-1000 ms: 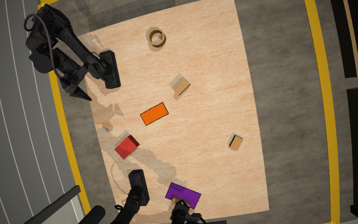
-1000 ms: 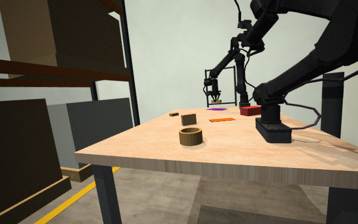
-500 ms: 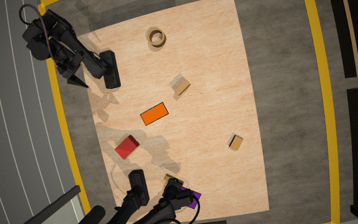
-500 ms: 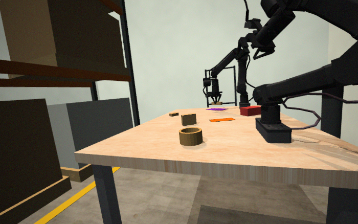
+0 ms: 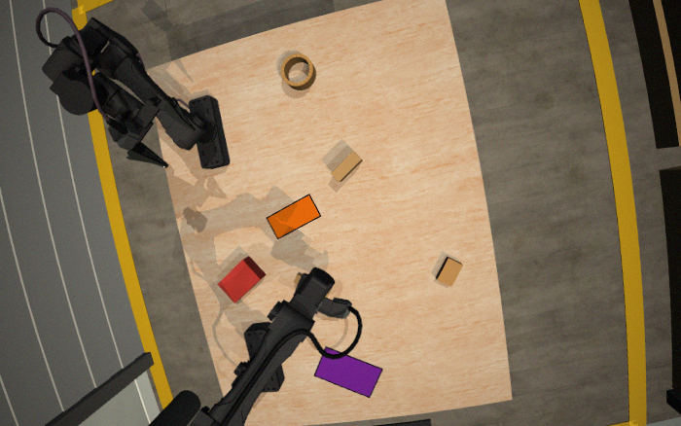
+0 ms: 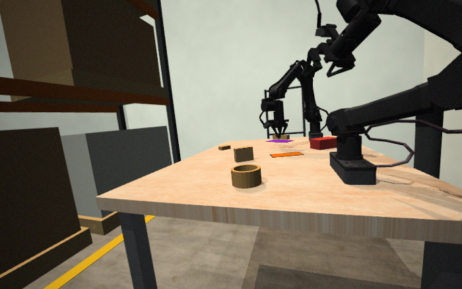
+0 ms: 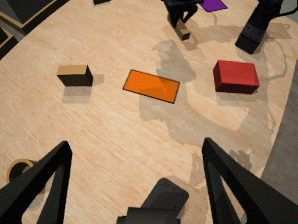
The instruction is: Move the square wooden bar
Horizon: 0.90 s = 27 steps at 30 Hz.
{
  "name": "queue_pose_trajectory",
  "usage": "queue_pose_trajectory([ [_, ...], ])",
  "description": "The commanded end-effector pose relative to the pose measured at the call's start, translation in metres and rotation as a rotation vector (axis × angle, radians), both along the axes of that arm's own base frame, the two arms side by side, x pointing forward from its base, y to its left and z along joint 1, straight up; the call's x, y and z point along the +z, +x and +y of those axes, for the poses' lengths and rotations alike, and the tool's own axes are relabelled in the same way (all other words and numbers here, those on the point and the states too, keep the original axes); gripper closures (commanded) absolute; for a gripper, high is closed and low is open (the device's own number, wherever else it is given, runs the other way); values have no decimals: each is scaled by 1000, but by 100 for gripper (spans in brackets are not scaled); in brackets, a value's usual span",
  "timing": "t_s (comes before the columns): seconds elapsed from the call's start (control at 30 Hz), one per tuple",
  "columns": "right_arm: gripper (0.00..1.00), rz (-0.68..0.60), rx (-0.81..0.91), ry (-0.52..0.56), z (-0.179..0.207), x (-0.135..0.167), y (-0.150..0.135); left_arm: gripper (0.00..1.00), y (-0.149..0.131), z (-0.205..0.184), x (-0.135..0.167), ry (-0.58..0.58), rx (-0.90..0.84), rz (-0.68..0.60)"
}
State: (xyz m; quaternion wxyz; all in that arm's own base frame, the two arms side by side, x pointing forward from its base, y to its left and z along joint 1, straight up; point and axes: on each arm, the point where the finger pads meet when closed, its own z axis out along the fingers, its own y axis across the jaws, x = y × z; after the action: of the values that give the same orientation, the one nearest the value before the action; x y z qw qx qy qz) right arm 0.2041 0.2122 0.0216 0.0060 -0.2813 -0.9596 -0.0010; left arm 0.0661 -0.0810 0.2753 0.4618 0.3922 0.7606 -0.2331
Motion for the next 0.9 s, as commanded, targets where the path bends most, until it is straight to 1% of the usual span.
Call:
queue_pose_trajectory([
  [0.0, 81, 5, -55, -44, 58, -4, -10, 0, -2, 0, 0, -14, -3, -8],
  [0.13, 81, 15, -4, -73, 107, -14, -33, 0, -2, 0, 0, -14, -3, -8],
  [0.2, 81, 15, -4, -73, 107, -14, -33, 0, -2, 0, 0, -14, -3, -8],
  [0.27, 81, 1, 6, -48, 134, -10, -33, 0, -2, 0, 0, -14, -3, -8],
  [0.4, 81, -9, 19, -30, 165, -9, -35, 0, -2, 0, 0, -14, -3, -8],
  [0.63, 81, -48, 34, -27, 187, -9, -35, 0, -2, 0, 0, -14, -3, -8],
  [0.7, 81, -45, 45, -7, 194, -10, -36, 0, -2, 0, 0, -14, -3, -8],
  [0.8, 81, -46, 50, -4, 193, -8, -34, 0, -2, 0, 0, -14, -3, -8],
  [0.87, 81, -48, 98, 2, 194, -6, -34, 0, -2, 0, 0, -14, -3, -8],
])
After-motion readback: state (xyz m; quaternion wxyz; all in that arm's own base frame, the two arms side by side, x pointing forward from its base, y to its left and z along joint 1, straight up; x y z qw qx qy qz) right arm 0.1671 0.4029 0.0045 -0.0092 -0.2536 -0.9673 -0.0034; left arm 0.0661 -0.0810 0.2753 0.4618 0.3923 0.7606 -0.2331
